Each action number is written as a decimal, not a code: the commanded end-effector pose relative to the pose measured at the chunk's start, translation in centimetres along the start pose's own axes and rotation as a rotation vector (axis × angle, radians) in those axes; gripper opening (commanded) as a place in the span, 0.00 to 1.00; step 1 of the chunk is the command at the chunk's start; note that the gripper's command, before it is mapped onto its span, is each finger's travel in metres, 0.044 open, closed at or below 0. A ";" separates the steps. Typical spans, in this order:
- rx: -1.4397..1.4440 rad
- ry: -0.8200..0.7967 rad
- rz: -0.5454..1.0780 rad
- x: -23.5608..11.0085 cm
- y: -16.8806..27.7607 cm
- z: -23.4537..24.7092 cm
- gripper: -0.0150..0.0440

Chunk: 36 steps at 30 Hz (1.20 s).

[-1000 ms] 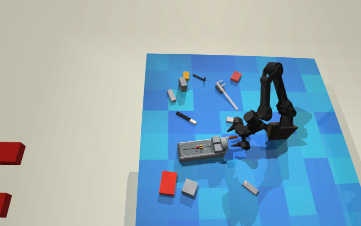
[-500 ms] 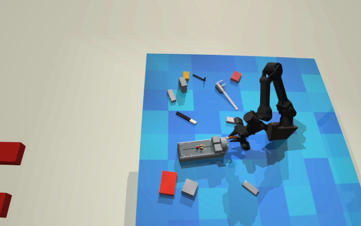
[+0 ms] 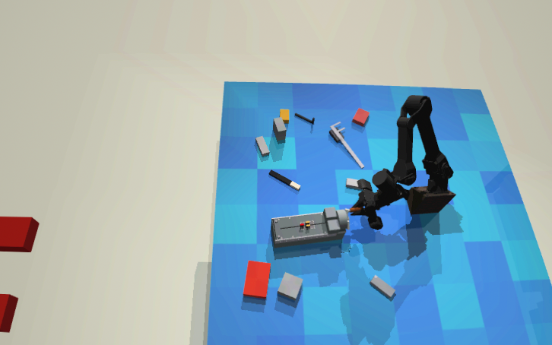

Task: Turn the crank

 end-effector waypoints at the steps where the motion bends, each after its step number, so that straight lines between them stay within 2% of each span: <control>1: -0.002 0.002 0.004 0.3 0.3 -0.3 0.25; 36: -0.004 0.003 0.005 2.4 2.4 -0.2 0.25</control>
Point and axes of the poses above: the point midway between the two fingers, 35 mm back from their tips, its own x axis out along the fingers, its own z axis across the jaws, y = z × x, the point moved 9 cm from there along -x, back along the fingers, and after that the axes turned 11 degrees about -x, right-handed, at the moved point
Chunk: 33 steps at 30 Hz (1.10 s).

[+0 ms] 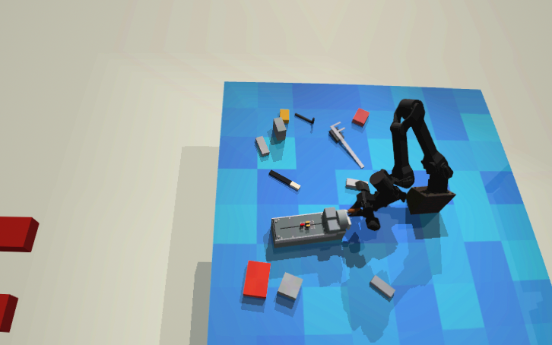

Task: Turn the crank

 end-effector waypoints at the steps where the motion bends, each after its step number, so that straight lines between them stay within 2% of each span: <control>1: 0.000 -0.003 0.010 0.6 0.5 0.2 0.25; 33: 0.000 -0.003 0.010 1.9 1.4 3.1 0.25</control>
Point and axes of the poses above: the point midway between the two fingers, 35 mm back from their tips, its own x axis out along the fingers, its own z axis across the jaws, y = z × x, the point moved 9 cm from there along -x, back along the fingers, and after that the axes turned 11 degrees about -x, right-handed, at the moved point
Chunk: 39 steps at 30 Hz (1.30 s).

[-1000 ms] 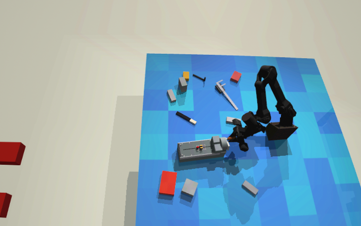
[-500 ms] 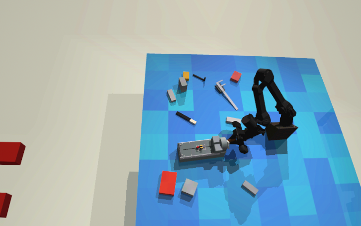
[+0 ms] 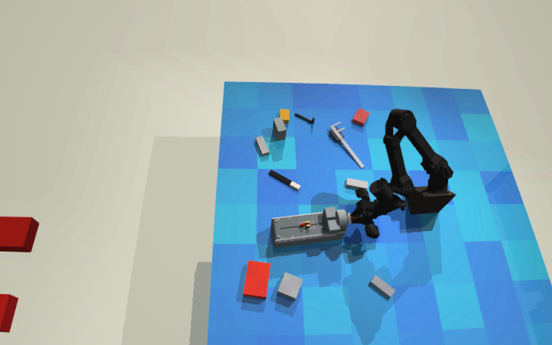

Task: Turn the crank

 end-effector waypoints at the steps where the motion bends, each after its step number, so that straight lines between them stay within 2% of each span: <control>1: -0.004 -0.015 0.000 0.2 0.1 0.8 0.25; 39: -0.003 -0.016 0.000 -0.3 -0.8 2.7 0.25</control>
Point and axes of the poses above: the point midway between the two fingers, 35 mm back from their tips, its own x axis out along the fingers, its own z axis across the jaws, y = z × x, the point moved 9 cm from there along -x, back along the fingers, and after that the axes turned 11 degrees about -x, right-handed, at the moved point
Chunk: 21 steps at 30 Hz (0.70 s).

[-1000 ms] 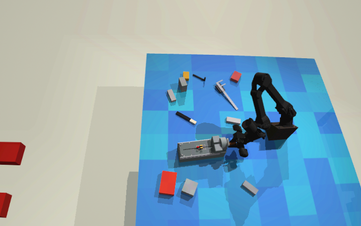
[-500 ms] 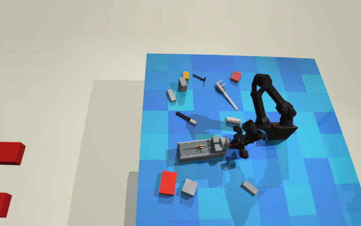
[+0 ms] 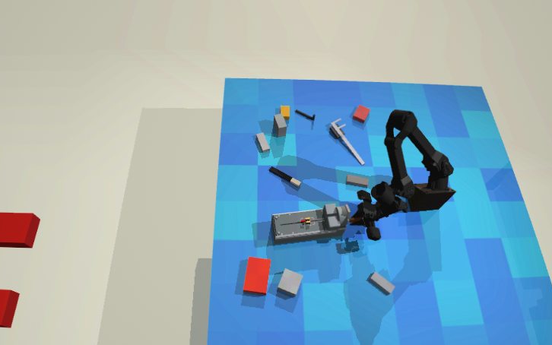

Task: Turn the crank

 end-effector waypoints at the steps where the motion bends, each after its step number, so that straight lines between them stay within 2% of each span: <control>1: -0.009 -0.020 -0.014 -0.3 -0.3 0.6 0.25; 21: -0.008 -0.021 -0.014 -1.2 -1.2 1.3 0.25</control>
Point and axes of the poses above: the point midway between the two fingers, 35 mm back from their tips, its own x axis out along the fingers, its own z axis across the jaws, y = z × x, the point moved 9 cm from there along -x, back along the fingers, and after that the axes turned 11 degrees about -x, right-handed, at the moved point
